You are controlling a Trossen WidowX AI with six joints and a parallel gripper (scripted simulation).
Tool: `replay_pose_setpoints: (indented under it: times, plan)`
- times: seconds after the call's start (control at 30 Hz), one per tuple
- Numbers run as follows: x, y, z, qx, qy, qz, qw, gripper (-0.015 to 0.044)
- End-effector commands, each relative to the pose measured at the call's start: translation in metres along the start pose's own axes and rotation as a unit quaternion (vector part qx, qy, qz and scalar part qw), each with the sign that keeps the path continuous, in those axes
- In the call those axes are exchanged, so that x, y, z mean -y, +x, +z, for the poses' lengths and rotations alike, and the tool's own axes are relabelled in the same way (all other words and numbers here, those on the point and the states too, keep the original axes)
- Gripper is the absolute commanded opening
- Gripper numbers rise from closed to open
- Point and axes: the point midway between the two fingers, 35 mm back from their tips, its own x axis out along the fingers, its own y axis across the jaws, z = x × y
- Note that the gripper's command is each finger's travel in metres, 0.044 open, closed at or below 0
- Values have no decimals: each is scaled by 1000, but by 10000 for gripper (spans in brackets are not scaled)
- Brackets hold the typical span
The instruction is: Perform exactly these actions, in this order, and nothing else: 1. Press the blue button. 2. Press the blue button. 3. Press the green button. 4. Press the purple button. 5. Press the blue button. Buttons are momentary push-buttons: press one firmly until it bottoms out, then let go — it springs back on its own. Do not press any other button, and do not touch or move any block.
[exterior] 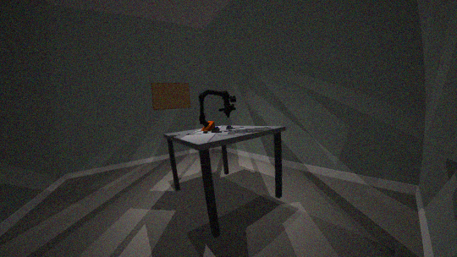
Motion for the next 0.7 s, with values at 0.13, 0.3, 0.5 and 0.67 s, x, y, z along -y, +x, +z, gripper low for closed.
replay_pose_setpoints:
  times: [0.13,0.3,0.5,0.67]
  plan:
    - [61,-7,-33,-12,1,-8,1000,20]
    - [109,-2,-68,-13,0,-9,1000,20]
    - [115,1,-73,-13,0,-9,1000,20]
    - [116,53,-74,-12,1,-10,1000,20]
